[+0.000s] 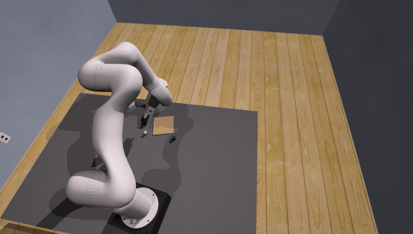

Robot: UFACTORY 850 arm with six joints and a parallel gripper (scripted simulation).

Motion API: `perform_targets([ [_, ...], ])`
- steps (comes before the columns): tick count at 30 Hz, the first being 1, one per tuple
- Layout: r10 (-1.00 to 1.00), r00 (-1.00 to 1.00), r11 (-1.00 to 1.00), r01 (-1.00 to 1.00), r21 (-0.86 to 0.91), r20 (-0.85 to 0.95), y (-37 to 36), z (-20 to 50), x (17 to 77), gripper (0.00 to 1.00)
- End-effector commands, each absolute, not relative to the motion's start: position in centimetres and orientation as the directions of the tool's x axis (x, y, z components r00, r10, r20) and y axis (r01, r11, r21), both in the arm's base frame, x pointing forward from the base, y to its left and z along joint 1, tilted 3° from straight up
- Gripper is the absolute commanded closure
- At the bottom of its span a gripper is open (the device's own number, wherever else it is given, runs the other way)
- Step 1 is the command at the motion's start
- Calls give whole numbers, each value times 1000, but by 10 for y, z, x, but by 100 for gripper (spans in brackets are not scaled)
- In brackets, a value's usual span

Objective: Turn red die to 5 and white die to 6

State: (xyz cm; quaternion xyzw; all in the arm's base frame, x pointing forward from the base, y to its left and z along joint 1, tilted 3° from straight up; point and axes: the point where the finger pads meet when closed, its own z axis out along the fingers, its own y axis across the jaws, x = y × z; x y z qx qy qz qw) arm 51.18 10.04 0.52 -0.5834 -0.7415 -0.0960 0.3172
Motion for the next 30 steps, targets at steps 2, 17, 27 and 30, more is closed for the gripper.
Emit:
perform_targets([
  [2,897,-150,275,926,-258,417,101,8,508,64],
  [17,970,-225,232,970,-71,92,124,38,532,64],
  [27,971,-234,234,972,23,40,140,52,542,0],
  [30,971,-234,234,972,23,40,140,52,542,0],
])
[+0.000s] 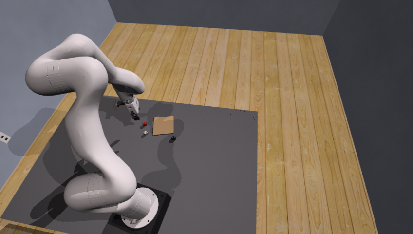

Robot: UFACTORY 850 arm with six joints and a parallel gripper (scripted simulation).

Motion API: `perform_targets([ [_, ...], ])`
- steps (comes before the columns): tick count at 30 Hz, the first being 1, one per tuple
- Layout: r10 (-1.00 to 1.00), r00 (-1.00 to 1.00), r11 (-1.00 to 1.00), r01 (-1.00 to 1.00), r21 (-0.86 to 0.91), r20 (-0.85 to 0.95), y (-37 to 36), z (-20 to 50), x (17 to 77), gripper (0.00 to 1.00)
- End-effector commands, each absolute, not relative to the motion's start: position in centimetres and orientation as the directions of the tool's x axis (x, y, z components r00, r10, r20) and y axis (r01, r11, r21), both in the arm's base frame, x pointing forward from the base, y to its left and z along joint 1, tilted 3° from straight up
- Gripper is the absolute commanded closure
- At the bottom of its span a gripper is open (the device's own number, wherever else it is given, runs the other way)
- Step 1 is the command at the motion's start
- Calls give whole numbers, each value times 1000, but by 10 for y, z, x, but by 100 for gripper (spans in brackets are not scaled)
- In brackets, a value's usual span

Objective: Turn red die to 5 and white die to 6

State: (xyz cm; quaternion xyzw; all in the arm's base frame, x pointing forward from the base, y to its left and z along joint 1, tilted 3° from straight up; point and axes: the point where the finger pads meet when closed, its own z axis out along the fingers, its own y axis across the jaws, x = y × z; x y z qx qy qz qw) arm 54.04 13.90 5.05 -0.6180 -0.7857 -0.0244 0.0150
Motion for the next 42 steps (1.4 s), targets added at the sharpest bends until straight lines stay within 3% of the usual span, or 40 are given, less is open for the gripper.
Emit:
perform_targets([
  [1,971,-234,234,972,23,40,140,52,542,0],
  [11,976,-215,214,977,22,41,140,52,542,0],
  [20,997,-64,64,998,16,44,139,49,542,0],
  [31,944,326,-326,945,-3,47,137,43,543,0],
  [42,807,589,-589,808,-17,44,136,39,543,0],
])
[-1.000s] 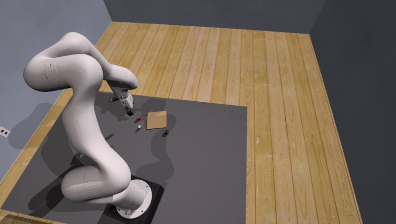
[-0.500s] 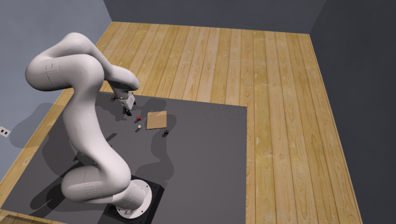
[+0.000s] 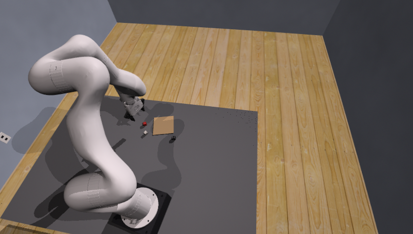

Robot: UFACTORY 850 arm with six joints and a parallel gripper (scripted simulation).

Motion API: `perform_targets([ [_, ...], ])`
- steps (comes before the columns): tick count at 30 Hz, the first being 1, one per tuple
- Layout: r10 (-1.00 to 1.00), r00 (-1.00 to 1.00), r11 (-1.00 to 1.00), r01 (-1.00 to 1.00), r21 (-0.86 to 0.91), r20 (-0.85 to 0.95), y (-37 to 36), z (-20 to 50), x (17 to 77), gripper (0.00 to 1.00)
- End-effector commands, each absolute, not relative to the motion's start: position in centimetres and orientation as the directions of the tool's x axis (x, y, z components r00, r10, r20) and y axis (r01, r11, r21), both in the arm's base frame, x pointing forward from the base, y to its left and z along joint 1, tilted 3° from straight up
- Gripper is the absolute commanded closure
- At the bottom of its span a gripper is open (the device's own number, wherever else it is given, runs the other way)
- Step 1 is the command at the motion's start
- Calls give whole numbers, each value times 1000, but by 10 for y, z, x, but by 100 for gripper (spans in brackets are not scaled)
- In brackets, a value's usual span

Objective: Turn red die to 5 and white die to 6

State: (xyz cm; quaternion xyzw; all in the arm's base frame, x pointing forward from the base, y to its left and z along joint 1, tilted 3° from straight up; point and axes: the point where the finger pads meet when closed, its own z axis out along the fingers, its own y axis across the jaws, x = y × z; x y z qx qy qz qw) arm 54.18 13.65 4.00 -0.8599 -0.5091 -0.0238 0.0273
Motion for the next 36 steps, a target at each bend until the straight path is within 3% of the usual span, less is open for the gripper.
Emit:
perform_targets([
  [1,780,624,-624,781,-18,43,136,38,543,0],
  [19,354,935,-934,355,-38,28,134,30,544,0],
  [27,107,994,-993,108,-44,17,133,26,544,0],
  [30,105,994,-993,106,-44,17,133,26,544,0],
  [36,-131,991,-990,-131,-47,6,132,23,544,0],
])
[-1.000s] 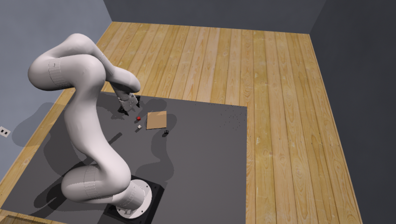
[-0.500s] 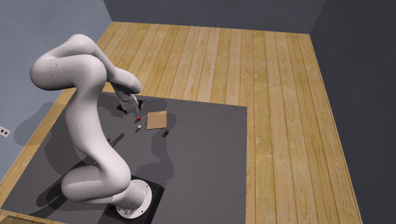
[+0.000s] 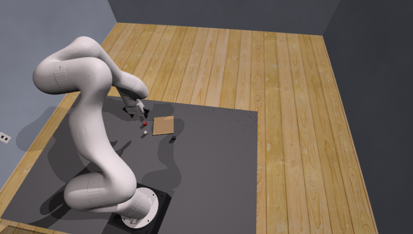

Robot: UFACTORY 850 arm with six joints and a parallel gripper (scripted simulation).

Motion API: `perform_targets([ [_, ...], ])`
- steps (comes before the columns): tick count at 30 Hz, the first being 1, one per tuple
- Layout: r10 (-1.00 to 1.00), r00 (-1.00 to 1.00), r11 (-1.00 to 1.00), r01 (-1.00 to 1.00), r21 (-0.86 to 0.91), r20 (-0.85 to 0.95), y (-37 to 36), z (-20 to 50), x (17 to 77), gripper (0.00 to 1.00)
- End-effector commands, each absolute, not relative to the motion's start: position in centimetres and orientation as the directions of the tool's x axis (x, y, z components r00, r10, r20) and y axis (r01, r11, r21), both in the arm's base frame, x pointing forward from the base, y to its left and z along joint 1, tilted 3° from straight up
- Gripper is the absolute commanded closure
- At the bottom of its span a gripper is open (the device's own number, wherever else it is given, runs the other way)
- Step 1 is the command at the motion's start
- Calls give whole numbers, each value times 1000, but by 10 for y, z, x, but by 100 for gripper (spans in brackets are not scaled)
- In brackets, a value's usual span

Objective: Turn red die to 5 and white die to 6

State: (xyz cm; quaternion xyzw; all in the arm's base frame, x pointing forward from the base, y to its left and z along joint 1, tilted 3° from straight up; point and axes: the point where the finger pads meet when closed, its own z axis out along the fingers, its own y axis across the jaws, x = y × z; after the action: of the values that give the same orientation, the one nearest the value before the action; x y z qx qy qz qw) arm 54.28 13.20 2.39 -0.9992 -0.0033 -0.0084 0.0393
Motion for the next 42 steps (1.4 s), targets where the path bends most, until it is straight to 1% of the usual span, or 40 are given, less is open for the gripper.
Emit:
perform_targets([
  [1,-143,990,-989,-143,-47,6,132,23,544,0],
  [7,-346,938,-937,-346,-47,-4,131,19,544,0],
  [10,-369,930,-928,-368,-47,-5,131,19,544,0],
  [12,-474,881,-880,-474,-46,-11,130,17,544,0],
  [16,-555,832,-831,-555,-45,-15,130,16,544,0],
  [23,-730,683,-682,-730,-40,-25,129,12,544,0],
  [25,-765,643,-642,-766,-39,-27,128,12,544,0],
  [27,-765,643,-642,-766,-39,-27,128,12,544,0],
  [31,-855,518,-517,-855,-34,-33,128,9,544,0],
  [36,-900,433,-433,-901,-31,-36,127,8,544,0],
  [42,-919,393,-392,-920,-29,-37,127,7,544,0],
])
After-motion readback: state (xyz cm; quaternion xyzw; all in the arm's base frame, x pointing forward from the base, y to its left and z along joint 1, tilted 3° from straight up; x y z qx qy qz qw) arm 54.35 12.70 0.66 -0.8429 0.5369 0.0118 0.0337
